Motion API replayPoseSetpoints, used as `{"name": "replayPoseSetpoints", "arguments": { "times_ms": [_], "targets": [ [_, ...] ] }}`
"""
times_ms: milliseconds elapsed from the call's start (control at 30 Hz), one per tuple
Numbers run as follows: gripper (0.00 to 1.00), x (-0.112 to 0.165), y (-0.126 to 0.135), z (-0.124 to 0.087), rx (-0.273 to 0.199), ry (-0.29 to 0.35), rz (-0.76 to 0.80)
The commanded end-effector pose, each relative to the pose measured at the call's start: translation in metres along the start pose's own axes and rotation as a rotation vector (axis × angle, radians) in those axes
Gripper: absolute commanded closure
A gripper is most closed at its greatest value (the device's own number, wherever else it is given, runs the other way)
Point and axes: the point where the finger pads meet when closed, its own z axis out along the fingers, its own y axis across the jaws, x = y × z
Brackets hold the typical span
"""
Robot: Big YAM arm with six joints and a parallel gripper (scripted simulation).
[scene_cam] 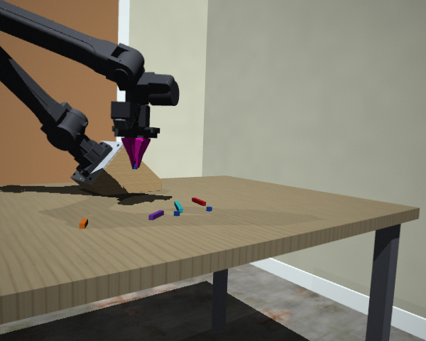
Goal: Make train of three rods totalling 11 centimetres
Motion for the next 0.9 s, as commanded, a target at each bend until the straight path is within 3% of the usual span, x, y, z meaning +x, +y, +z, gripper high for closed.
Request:
{"name": "replayPoseSetpoints", "arguments": {
  "times_ms": [0, 267, 367, 433, 467, 600, 733, 767, 867],
  "targets": [
    [0.96, -0.018, -0.013, -0.004, -0.005, 0.0, -0.159],
    [0.96, -0.018, -0.01, -0.007, -0.009, -0.009, -0.253],
    [0.96, -0.034, -0.03, -0.004, -0.005, 0.0, -0.361],
    [0.96, -0.034, -0.03, -0.004, -0.005, 0.0, -0.361],
    [0.96, -0.052, -0.024, -0.014, -0.029, -0.014, -0.396],
    [0.96, -0.05, -0.042, -0.006, -0.008, -0.005, -0.525],
    [0.96, -0.042, -0.036, -0.008, -0.006, -0.012, -0.56],
    [0.96, -0.05, -0.048, -0.004, -0.002, -0.002, -0.572],
    [0.96, -0.059, -0.051, -0.007, -0.009, -0.008, -0.625]
  ]
}}
